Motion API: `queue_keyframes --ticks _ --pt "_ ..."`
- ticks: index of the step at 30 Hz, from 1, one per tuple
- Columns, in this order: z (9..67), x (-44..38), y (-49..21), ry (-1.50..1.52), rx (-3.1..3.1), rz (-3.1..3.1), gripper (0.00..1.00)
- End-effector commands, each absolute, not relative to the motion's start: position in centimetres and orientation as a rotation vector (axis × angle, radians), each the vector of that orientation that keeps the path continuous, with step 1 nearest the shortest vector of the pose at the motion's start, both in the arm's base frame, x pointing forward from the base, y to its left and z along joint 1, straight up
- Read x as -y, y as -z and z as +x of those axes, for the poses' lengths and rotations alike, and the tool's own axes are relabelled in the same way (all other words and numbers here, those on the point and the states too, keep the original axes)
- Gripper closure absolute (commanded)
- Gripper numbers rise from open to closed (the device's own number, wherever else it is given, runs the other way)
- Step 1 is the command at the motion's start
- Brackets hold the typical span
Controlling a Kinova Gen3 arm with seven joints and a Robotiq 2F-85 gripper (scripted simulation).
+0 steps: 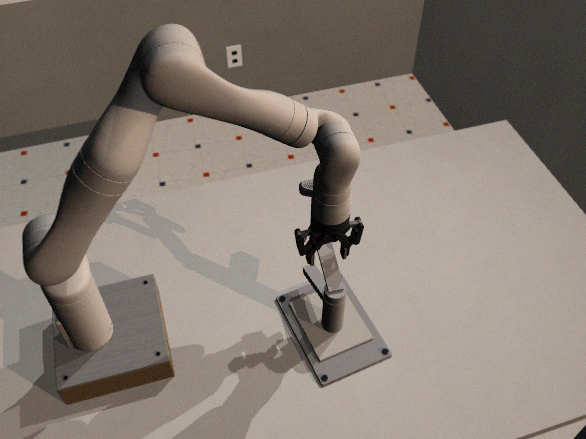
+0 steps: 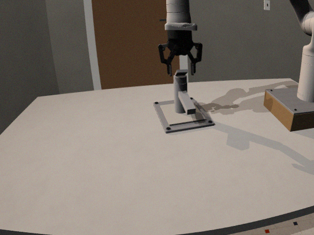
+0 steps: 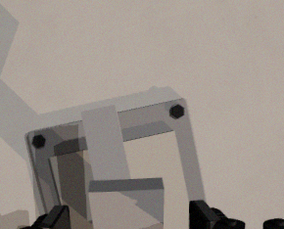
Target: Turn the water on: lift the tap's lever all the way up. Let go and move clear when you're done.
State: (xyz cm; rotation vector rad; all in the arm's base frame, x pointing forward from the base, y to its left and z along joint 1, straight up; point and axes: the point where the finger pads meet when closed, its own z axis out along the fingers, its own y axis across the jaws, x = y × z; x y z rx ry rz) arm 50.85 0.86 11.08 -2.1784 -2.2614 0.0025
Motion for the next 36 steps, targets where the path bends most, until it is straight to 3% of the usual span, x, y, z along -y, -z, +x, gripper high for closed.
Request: queue_keyframes --ticks 1,36 --pt "50.9 -0.9 -11.2 0.0 2.262 -2.179 0.26" --pt "50.9 -0.9 -16.3 0.0 2.262 -2.179 0.26"
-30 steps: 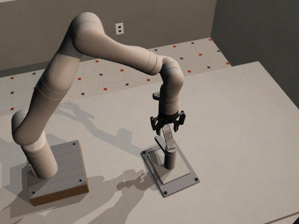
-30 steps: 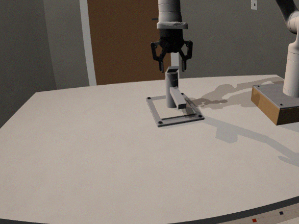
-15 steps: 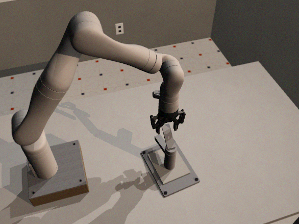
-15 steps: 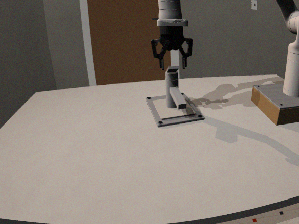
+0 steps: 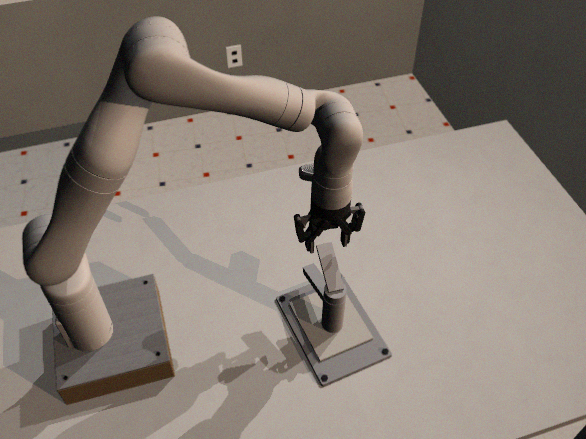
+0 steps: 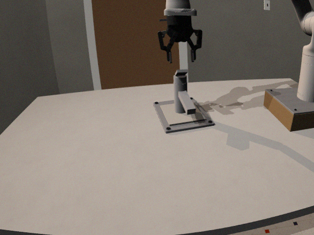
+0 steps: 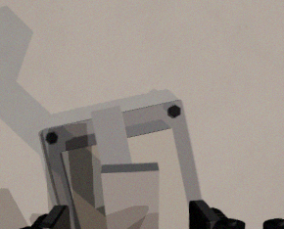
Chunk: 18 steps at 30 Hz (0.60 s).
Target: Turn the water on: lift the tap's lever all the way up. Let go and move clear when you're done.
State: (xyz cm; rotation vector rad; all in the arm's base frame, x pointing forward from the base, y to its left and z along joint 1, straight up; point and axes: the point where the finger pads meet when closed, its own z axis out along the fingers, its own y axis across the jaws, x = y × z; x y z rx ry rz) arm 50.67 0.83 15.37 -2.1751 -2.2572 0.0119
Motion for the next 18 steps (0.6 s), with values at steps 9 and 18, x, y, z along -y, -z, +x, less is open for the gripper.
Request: queue_keyframes --ticks 9,18 --pt "50.9 -0.9 -17.9 0.0 2.262 -2.179 0.26" --pt "50.9 -0.9 -18.2 0.0 2.262 -2.179 0.26"
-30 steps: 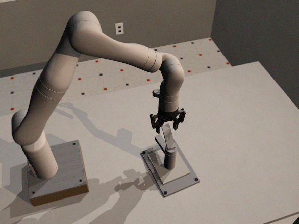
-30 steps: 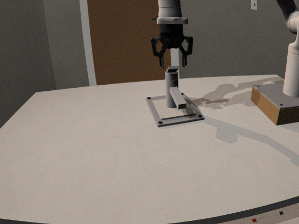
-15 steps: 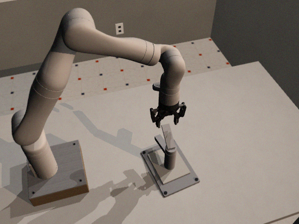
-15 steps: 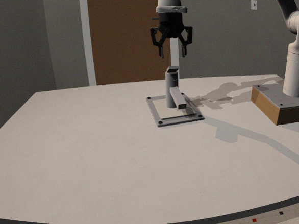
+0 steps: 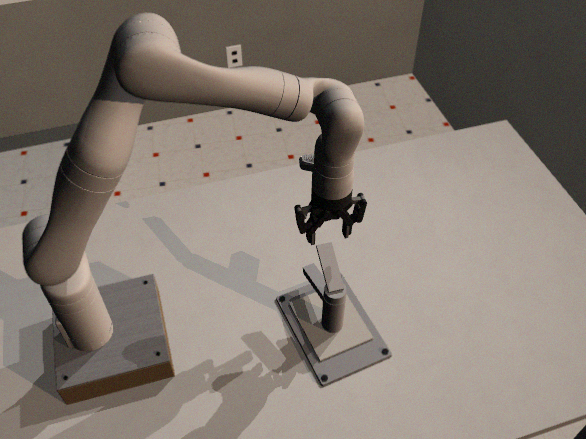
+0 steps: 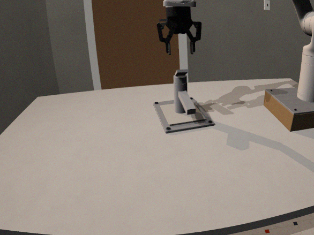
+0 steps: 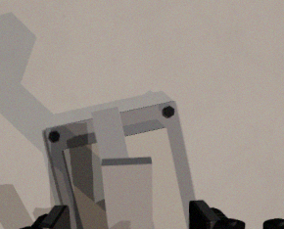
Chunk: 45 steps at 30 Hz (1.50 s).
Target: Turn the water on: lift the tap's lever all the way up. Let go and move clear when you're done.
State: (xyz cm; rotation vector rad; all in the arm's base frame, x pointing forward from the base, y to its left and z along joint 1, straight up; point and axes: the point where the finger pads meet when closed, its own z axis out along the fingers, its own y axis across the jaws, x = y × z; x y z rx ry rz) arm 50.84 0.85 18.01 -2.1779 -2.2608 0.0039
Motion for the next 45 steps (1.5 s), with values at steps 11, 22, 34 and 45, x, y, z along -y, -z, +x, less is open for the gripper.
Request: queue_keyframes --ticks 11,22,34,45 --pt "50.91 -0.86 -18.17 0.0 2.262 -2.179 0.9" --pt "50.91 -0.86 -18.17 0.0 2.262 -2.179 0.9" --pt "50.91 -0.86 -18.17 0.0 2.262 -2.179 0.9" --pt "50.91 -0.86 -18.17 0.0 2.262 -2.179 0.9"
